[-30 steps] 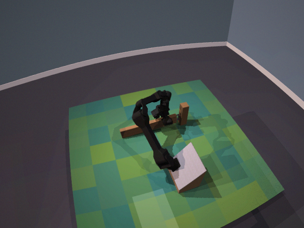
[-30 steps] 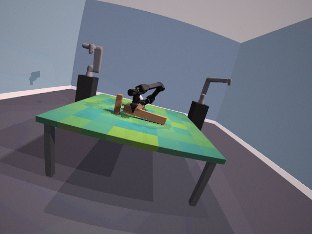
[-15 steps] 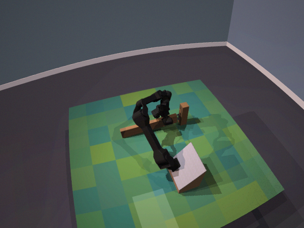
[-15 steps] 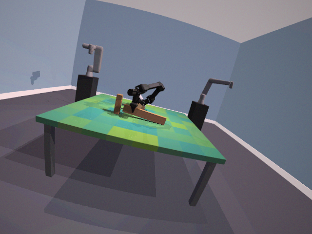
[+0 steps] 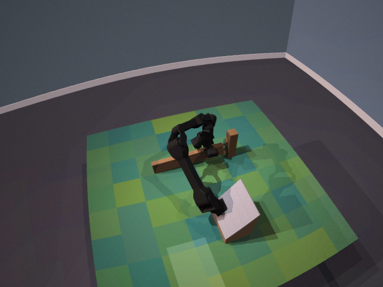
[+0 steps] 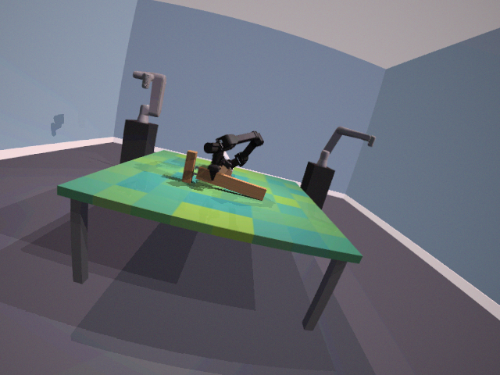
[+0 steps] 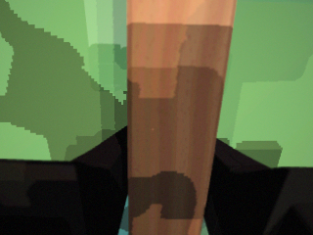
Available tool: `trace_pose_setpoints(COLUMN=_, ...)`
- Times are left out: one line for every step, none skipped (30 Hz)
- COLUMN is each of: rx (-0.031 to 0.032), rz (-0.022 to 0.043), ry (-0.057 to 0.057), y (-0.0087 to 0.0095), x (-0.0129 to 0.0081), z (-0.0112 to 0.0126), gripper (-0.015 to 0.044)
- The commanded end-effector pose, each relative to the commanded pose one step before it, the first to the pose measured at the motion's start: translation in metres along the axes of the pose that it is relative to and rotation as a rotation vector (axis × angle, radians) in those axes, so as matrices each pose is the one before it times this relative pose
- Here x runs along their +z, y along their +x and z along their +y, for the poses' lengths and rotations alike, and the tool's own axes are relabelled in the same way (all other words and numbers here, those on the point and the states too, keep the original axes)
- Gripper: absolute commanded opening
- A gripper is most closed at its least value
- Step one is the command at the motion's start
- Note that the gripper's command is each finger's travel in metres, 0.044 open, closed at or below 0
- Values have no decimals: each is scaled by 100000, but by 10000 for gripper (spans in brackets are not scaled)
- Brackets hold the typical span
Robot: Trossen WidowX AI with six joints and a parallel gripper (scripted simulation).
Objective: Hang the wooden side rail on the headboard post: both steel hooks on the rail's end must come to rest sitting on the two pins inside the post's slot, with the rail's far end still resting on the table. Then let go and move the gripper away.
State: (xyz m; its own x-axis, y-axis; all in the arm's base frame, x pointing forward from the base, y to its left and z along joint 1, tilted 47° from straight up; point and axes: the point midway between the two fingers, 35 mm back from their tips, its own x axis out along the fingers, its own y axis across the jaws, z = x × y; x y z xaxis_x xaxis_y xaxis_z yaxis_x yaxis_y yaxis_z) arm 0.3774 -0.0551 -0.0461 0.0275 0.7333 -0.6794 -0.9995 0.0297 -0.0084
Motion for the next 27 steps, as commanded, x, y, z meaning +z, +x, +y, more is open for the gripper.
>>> trace_pose_setpoints(rx=-889, rz=438, ry=-84, y=-404, x=-322, z=-57, gripper=0)
trace_pose_setpoints(rx=0, rz=0, ry=0, y=11, x=-11, z=11, gripper=0)
trace_pose_setpoints(rx=0, rz=0, ry=0, y=11, x=-12, z=11, gripper=0)
trace_pose_setpoints(rx=0, rz=0, ry=0, y=11, x=-12, z=11, gripper=0)
trace_pose_setpoints(rx=0, rz=0, ry=0, y=11, x=-12, z=10, gripper=0)
trace_pose_setpoints(rx=0, rz=0, ry=0, y=11, x=-12, z=8, gripper=0)
trace_pose_setpoints(rx=0, rz=0, ry=0, y=11, x=-11, z=5, gripper=0)
trace_pose_setpoints(rx=0, rz=0, ry=0, y=11, x=-11, z=3, gripper=0)
trace_pose_setpoints(rx=0, rz=0, ry=0, y=11, x=-11, z=1, gripper=0)
trace_pose_setpoints(rx=0, rz=0, ry=0, y=11, x=-11, z=-1, gripper=0)
trace_pose_setpoints(rx=0, rz=0, ry=0, y=11, x=-11, z=-3, gripper=0)
trace_pose_setpoints(rx=0, rz=0, ry=0, y=11, x=-11, z=-4, gripper=0)
trace_pose_setpoints(rx=0, rz=0, ry=0, y=11, x=-11, z=-4, gripper=0)
trace_pose_setpoints(rx=0, rz=0, ry=0, y=11, x=-11, z=-4, gripper=0)
trace_pose_setpoints(rx=0, rz=0, ry=0, y=11, x=-11, z=-5, gripper=0)
trace_pose_setpoints(rx=0, rz=0, ry=-1, y=11, x=-10, z=-8, gripper=0)
trace_pose_setpoints(rx=-1, rz=0, ry=-1, y=11, x=-11, z=-11, gripper=0)
trace_pose_setpoints(rx=-1, rz=0, ry=-1, y=9, x=-11, z=-12, gripper=0)
trace_pose_setpoints(rx=-1, rz=0, ry=-1, y=2, x=-11, z=-11, gripper=0)
trace_pose_setpoints(rx=0, rz=1, ry=0, y=-5, x=-7, z=-7, gripper=0)
trace_pose_setpoints(rx=0, rz=1, ry=0, y=-7, x=-7, z=-7, gripper=0)
trace_pose_setpoints(rx=0, rz=1, ry=0, y=-8, x=-7, z=-8, gripper=0)
trace_pose_setpoints(rx=0, rz=1, ry=0, y=-8, x=-7, z=-8, gripper=0)
trace_pose_setpoints(rx=0, rz=1, ry=0, y=-8, x=-7, z=-8, gripper=0)
trace_pose_setpoints(rx=0, rz=1, ry=0, y=-8, x=-7, z=-8, gripper=0)
trace_pose_setpoints(rx=0, rz=1, ry=0, y=-8, x=-7, z=-8, gripper=0)
trace_pose_setpoints(rx=0, rz=1, ry=0, y=-8, x=-7, z=-8, gripper=0)
